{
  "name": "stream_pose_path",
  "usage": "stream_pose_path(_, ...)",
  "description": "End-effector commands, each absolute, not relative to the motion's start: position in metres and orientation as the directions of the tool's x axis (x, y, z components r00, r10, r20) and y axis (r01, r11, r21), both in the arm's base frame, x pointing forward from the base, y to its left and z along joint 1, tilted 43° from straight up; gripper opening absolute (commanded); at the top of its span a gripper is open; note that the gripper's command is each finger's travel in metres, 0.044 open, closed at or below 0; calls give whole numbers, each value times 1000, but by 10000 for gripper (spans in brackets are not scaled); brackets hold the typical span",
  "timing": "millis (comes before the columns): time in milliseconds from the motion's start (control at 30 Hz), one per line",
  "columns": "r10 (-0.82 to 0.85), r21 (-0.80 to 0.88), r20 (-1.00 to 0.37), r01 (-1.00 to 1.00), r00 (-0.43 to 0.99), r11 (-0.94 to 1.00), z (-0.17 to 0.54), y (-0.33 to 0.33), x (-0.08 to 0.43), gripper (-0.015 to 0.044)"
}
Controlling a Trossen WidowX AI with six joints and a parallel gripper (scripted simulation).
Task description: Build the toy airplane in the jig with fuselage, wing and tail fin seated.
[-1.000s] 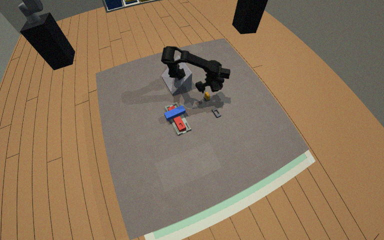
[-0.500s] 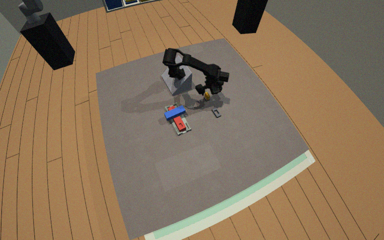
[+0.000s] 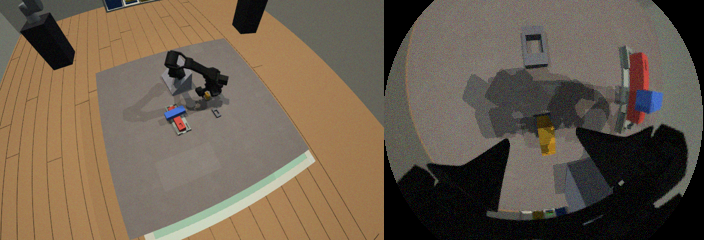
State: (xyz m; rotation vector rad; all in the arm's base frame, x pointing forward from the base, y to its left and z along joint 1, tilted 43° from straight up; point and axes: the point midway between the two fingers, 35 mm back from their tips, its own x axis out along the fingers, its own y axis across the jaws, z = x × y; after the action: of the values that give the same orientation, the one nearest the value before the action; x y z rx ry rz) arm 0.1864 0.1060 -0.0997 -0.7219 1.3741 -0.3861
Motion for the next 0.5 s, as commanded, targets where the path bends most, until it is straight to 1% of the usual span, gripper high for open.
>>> stream_pose_path(0,-650,-673,-740,-164,176,721,-105,97,186,440)
stream_pose_path(467,-652,-675,-738,-163,176,720,-119,83,188,440)
